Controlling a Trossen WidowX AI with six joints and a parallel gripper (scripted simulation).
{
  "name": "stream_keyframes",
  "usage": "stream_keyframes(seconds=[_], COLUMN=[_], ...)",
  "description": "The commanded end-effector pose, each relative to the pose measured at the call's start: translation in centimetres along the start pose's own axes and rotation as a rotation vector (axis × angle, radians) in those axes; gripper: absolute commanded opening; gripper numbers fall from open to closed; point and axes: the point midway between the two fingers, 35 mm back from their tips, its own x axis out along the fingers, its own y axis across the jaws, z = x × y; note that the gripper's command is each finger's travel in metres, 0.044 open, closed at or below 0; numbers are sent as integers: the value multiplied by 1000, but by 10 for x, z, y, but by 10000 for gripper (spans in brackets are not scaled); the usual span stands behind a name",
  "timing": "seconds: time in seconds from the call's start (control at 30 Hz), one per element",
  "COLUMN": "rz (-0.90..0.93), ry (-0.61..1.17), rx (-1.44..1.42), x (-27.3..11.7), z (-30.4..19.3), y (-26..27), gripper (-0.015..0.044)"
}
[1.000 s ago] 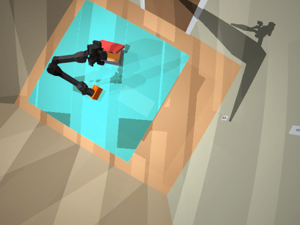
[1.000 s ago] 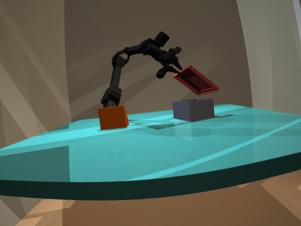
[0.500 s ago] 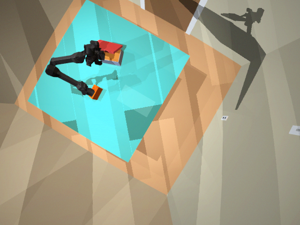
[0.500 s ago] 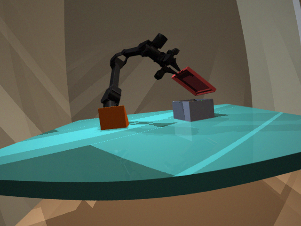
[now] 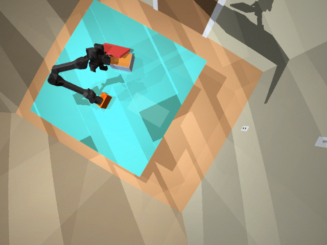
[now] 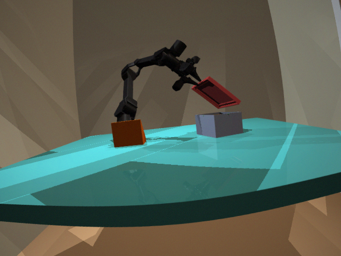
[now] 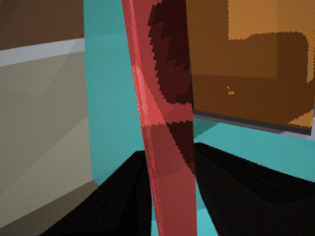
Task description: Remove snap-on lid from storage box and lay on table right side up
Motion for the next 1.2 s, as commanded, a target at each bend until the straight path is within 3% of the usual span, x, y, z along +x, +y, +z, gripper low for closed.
stream_keyframes(seconds=[0.0,1.17], rz=[4,3], ry=[-6,-5], rx=[-1,2], x=[-2,-6], z=[-9,-79], y=[1,-4], gripper=[0,0])
